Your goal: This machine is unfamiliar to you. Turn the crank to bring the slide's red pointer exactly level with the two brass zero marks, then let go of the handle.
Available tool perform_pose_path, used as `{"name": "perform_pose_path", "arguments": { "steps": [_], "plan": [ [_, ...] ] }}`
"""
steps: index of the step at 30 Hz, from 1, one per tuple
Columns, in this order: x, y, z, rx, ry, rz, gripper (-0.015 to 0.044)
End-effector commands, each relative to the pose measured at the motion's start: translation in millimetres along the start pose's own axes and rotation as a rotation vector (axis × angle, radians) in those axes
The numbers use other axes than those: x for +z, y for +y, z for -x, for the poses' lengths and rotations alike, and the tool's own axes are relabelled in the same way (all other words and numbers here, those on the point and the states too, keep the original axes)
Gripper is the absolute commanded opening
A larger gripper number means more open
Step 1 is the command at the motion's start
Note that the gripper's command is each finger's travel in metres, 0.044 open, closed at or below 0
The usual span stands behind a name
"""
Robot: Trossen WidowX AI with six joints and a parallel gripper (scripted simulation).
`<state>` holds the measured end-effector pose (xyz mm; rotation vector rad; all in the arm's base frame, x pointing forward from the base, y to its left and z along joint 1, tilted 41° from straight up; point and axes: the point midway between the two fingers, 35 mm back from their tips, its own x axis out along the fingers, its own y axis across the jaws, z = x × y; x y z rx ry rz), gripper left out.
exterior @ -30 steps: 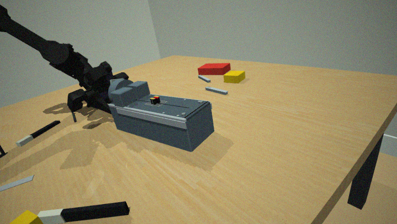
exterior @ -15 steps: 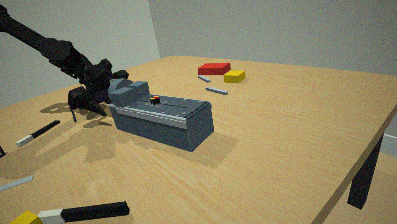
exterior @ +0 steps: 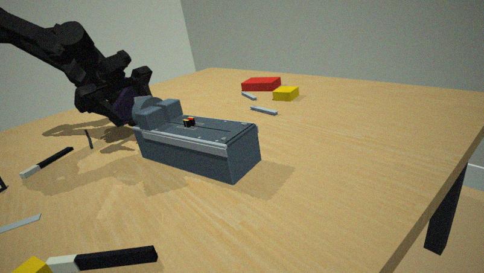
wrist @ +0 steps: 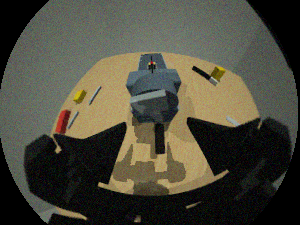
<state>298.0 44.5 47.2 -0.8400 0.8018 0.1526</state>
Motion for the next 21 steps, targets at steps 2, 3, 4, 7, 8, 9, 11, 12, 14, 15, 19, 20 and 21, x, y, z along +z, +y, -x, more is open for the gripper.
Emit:
{"name": "perform_pose_path", "arguments": {
  "steps": [2,3,4,7,8,9,11,12,14,15,19,20,21],
  "plan": [
    [29,-1,21,-0.001,-0.01,-0.009,0.044],
    [34,-1,26,0.0,-0.009,-0.009,0.044],
    [39,-1,31,0.0,-0.009,-0.009,0.044],
    [53,0,46,0.001,-0.009,-0.008,0.044],
    [57,1,51,0.001,-0.009,-0.007,0.044],
    [61,1,57,0.001,-0.009,-0.006,0.044],
    [69,1,69,0.0,-0.011,-0.005,0.044],
    [72,1,74,-0.001,-0.012,-0.004,0.044],
    [74,1,78,-0.002,-0.012,-0.003,0.044],
    [75,1,78,-0.003,-0.012,-0.004,0.044],
    [88,-2,70,-0.027,0.0,-0.017,0.044],
    [92,-2,68,-0.035,0.003,-0.021,0.044],
    [96,-3,65,-0.042,0.007,-0.025,0.044]
  ]
}}
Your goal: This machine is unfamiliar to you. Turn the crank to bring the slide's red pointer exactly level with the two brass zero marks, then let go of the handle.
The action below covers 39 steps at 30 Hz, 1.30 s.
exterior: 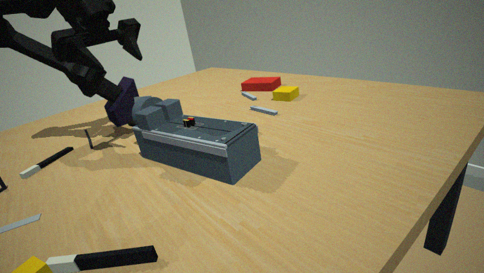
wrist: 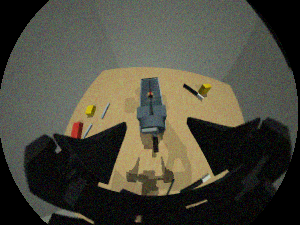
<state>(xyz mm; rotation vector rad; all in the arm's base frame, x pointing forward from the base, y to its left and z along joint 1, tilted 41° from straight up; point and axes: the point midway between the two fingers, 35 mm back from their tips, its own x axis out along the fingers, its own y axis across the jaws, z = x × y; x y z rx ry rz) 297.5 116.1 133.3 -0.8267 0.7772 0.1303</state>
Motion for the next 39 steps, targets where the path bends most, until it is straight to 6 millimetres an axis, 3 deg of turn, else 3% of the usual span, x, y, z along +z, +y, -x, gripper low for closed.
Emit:
{"name": "perform_pose_path", "arguments": {
  "steps": [1,23,26,34,39],
  "plan": [
    [14,1,-10,-0.027,0.026,-0.007,0.044],
    [82,9,-82,-0.193,0.087,-0.084,0.044],
    [79,9,-85,-0.193,0.088,-0.085,0.044],
    [41,8,-125,-0.196,0.088,-0.084,0.044],
    [38,8,-128,-0.196,0.087,-0.084,0.044]
  ]
}}
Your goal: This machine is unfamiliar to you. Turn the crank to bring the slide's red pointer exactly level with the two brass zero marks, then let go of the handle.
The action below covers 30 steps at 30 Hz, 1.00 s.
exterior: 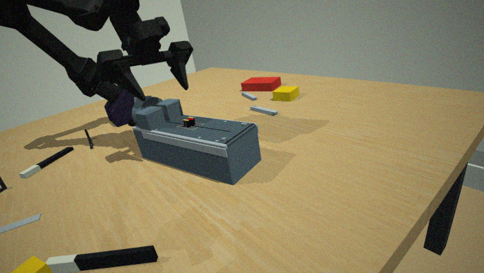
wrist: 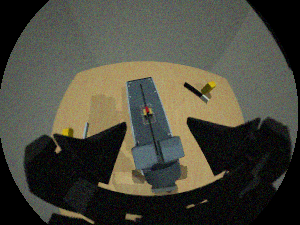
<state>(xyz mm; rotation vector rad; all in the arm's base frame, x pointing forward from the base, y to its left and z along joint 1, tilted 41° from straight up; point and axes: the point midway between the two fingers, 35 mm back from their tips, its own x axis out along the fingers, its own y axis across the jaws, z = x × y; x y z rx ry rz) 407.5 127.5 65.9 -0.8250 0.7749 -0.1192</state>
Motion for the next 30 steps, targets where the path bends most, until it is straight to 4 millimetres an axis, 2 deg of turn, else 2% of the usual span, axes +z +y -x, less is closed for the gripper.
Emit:
{"name": "perform_pose_path", "arguments": {
  "steps": [1,17,26,30],
  "plan": [
    [-4,3,-6,0.003,-0.003,0.005,0.044],
    [-4,3,-5,0.003,-0.003,0.005,0.044],
    [34,-2,40,0.003,-0.004,-0.001,0.044],
    [35,-4,46,0.007,-0.006,0.001,0.044]
  ]
}}
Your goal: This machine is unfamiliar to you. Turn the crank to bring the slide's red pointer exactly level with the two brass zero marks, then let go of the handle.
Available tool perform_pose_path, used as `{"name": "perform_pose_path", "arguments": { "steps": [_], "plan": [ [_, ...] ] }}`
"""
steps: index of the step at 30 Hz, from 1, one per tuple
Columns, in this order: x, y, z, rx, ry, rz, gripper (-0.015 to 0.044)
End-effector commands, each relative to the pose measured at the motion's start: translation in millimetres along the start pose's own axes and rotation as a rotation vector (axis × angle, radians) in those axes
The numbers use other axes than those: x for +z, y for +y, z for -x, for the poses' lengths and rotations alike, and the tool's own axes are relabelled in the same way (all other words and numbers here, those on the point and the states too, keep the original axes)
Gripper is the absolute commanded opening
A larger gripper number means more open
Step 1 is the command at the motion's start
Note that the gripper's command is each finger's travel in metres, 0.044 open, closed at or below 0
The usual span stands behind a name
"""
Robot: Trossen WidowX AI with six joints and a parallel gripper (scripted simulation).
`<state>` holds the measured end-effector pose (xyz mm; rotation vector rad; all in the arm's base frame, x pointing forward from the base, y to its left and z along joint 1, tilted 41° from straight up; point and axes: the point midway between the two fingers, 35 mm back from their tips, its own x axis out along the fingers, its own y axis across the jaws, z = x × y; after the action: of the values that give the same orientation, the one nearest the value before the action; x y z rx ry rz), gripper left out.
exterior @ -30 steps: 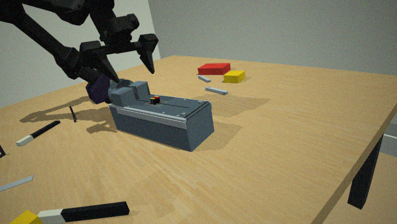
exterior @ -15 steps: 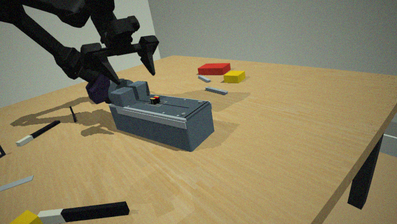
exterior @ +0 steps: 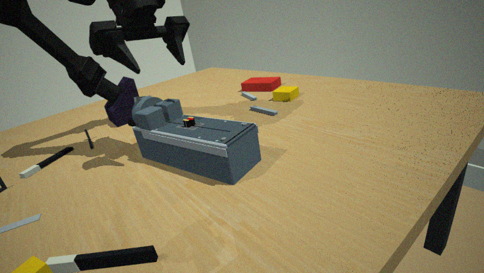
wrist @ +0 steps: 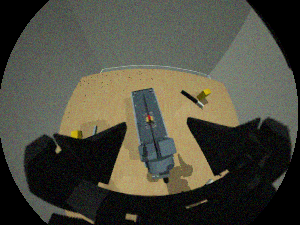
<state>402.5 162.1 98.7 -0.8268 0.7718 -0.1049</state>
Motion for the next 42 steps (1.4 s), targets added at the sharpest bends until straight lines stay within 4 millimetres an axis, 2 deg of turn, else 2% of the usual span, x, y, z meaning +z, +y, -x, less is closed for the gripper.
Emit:
{"name": "perform_pose_path", "arguments": {
  "steps": [1,15,28,33,42],
  "plan": [
    [1,-8,13,0.002,0.0,-0.003,0.044],
    [-46,-28,58,0.095,-0.042,0.042,0.044],
    [-96,-34,86,0.175,-0.083,0.083,0.044],
    [-98,-34,84,0.177,-0.083,0.083,0.044],
    [-119,-29,50,0.18,-0.079,0.081,0.044]
  ]
}}
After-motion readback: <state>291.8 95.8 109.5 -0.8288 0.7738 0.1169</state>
